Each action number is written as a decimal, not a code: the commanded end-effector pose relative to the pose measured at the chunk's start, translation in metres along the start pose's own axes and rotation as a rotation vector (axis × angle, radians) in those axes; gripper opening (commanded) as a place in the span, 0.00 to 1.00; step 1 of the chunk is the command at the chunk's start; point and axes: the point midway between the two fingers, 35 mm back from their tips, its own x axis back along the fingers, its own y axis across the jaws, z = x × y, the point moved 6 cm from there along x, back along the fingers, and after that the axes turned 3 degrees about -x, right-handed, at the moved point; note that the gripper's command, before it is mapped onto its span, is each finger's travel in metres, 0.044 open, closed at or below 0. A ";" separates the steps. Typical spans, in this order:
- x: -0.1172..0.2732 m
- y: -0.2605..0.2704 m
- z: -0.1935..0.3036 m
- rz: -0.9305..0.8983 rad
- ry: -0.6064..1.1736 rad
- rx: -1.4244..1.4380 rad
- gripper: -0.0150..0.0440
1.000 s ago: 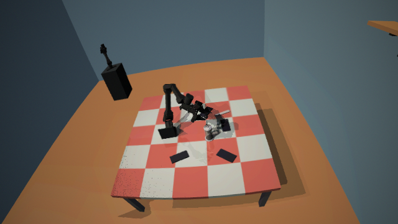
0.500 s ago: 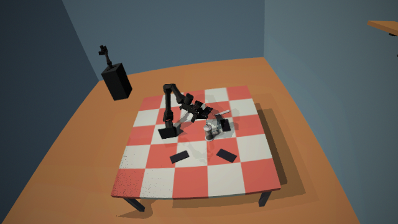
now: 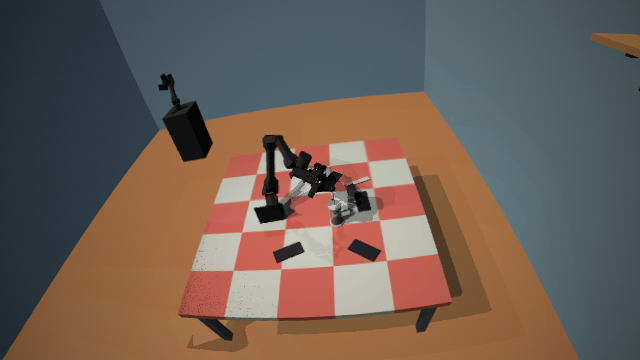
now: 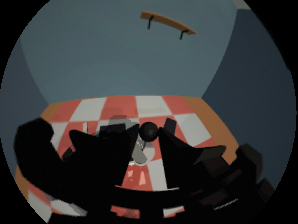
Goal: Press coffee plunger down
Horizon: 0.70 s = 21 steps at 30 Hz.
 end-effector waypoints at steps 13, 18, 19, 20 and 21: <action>-0.020 -0.003 0.028 0.007 0.024 -0.004 0.46; -0.025 -0.003 0.035 0.007 0.024 -0.005 0.46; -0.026 -0.003 0.037 0.007 0.024 -0.005 0.46; -0.027 -0.003 0.038 0.007 0.024 -0.005 0.46; -0.028 -0.003 0.039 0.007 0.024 -0.005 0.46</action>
